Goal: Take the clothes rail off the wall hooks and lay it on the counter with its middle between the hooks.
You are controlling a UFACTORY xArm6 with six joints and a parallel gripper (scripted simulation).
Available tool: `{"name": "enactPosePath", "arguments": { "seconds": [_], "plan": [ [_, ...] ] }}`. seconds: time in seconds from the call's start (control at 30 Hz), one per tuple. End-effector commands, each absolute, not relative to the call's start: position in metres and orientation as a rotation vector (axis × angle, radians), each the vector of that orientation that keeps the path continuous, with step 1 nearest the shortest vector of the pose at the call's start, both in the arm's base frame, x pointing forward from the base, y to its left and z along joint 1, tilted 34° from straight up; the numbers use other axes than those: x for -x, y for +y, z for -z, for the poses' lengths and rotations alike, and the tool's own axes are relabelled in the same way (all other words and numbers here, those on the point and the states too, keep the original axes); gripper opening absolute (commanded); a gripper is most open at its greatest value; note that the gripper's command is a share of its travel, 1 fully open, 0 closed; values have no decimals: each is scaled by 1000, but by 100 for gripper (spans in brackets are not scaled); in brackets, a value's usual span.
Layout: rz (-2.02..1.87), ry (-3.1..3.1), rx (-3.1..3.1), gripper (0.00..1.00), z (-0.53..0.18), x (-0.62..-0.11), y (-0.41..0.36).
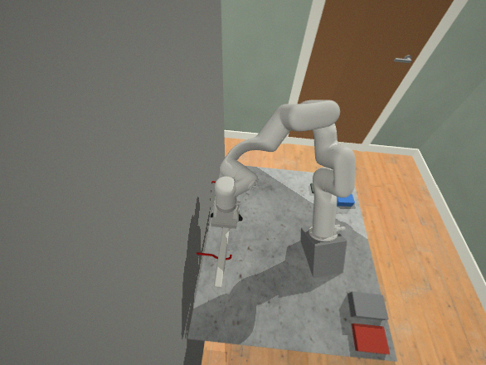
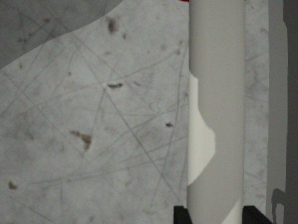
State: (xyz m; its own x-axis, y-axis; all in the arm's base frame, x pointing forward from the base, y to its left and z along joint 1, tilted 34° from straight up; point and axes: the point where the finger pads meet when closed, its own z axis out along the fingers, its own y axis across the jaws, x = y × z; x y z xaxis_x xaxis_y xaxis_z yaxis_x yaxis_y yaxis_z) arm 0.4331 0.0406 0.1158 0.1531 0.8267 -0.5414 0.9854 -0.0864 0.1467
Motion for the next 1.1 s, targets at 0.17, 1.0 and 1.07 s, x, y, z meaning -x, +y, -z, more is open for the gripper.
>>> {"name": "enactPosePath", "arguments": {
  "seconds": [0.17, 1.0, 1.07],
  "plan": [
    [438, 1721, -1963, 0, -122, -434, 45],
    [438, 1721, -1963, 0, -135, -433, 53],
    [438, 1721, -1963, 0, -136, -432, 54]
  ]
}}
